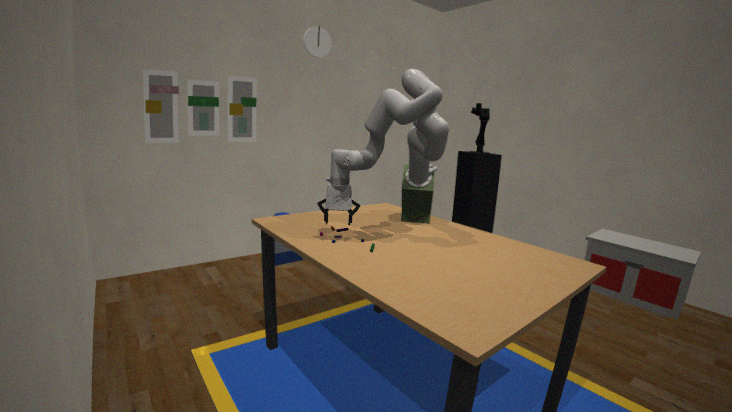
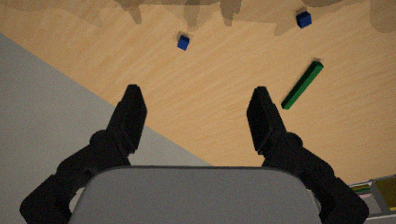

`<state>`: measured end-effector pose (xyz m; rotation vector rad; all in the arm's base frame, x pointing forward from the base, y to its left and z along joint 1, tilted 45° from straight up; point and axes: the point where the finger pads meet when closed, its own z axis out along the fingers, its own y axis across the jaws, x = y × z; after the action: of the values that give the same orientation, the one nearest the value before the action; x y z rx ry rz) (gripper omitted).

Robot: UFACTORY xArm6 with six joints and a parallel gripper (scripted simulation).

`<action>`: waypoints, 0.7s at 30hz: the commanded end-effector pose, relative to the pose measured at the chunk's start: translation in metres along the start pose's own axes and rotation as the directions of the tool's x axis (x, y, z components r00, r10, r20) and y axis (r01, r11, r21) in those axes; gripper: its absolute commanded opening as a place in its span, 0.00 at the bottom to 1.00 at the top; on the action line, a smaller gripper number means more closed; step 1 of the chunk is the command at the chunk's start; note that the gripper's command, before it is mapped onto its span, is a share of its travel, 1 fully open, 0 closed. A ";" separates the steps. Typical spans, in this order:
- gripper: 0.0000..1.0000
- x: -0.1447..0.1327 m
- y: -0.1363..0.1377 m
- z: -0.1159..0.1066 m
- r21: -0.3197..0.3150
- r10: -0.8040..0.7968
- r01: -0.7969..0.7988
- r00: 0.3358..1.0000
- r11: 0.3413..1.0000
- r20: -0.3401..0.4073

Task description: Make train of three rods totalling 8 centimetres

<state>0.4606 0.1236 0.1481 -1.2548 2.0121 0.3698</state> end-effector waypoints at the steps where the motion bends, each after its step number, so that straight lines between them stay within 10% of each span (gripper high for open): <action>1: 1.00 -0.002 -0.009 0.001 -0.010 0.164 -0.165 0.986 0.986 -0.018; 19: 1.00 -0.003 -0.021 0.004 -0.004 0.418 -0.419 0.908 0.908 -0.022; 20: 0.24 -0.003 -0.021 0.004 -0.004 0.418 -0.419 0.908 0.908 -0.022; 21: 0.24 -0.003 -0.021 0.004 -0.004 0.418 -0.419 0.908 0.908 -0.022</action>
<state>0.4809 0.1182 0.1492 -0.8252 2.2958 0.5712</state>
